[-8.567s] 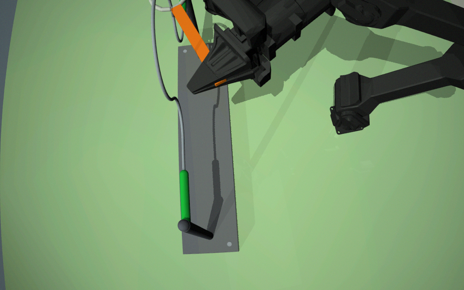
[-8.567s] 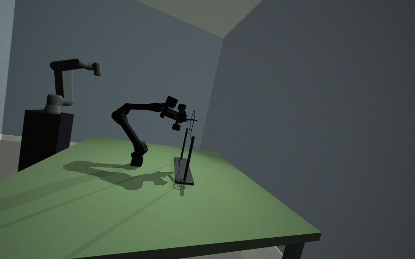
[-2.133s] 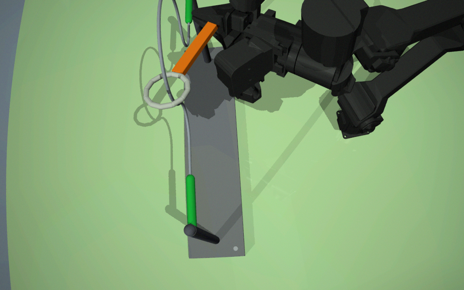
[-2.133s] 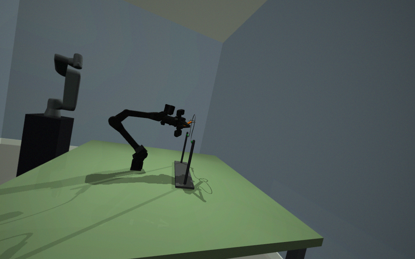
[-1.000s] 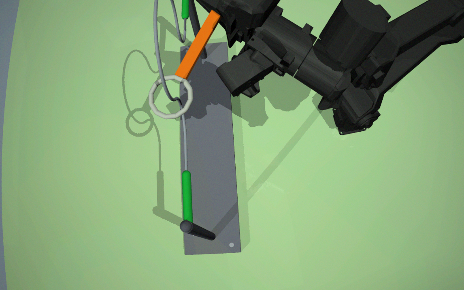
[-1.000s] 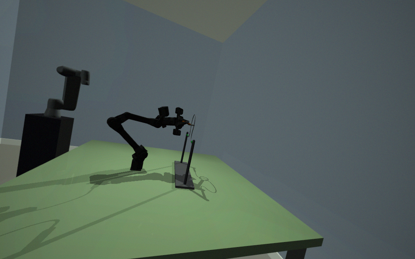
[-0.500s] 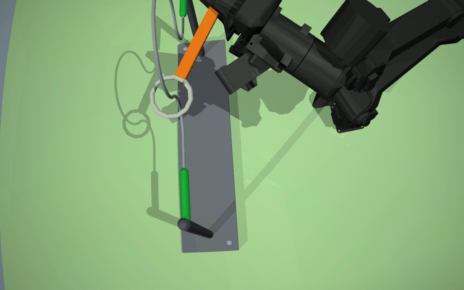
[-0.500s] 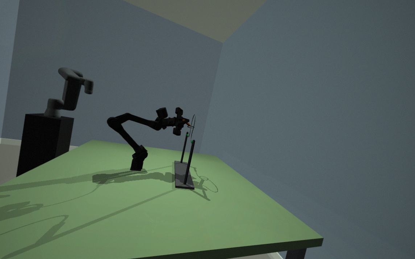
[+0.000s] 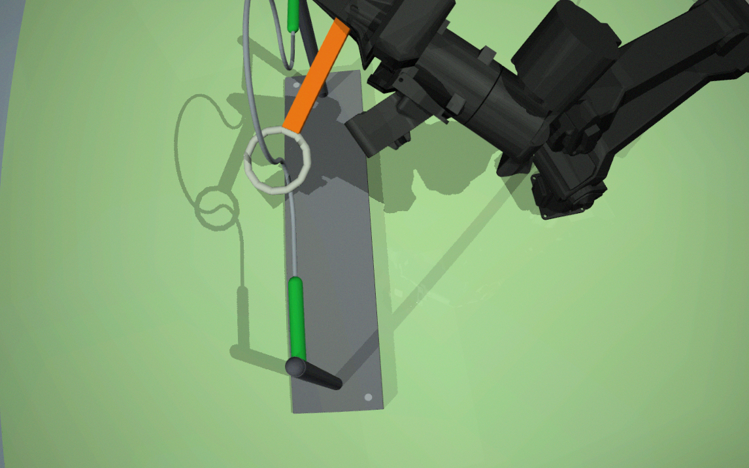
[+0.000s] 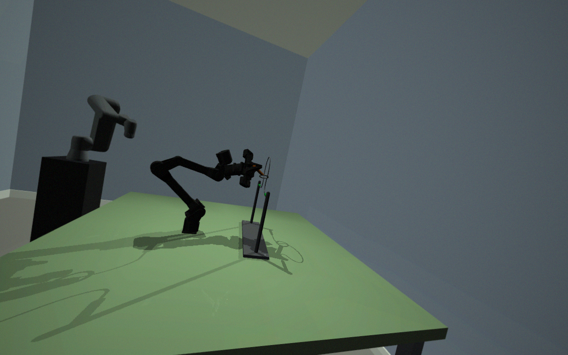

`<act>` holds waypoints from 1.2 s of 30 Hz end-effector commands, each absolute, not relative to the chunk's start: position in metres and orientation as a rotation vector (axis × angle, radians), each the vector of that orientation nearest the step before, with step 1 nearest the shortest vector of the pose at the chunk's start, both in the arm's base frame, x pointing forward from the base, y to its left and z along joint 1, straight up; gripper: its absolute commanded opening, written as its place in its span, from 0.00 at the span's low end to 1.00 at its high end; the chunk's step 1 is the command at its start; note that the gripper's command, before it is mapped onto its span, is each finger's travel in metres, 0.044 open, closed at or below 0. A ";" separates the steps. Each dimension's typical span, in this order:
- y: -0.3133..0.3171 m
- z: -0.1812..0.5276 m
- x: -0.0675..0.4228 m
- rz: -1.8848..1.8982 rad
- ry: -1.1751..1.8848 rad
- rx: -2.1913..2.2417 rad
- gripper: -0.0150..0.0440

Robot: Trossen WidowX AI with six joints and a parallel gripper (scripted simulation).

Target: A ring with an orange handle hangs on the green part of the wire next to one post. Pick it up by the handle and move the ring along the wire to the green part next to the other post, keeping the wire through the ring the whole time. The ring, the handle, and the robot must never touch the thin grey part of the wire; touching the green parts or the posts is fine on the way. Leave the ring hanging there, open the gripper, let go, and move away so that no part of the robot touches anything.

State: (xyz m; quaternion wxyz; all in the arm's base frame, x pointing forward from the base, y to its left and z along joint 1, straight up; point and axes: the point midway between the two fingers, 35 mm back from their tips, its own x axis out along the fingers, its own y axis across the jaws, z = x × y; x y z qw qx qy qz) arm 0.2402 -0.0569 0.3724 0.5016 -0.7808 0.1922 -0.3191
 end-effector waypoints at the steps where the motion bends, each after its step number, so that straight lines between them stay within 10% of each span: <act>1: -0.060 0.365 0.240 -0.762 0.470 -1.868 0.00; 36: -0.067 0.255 0.240 -0.556 0.594 -1.175 0.00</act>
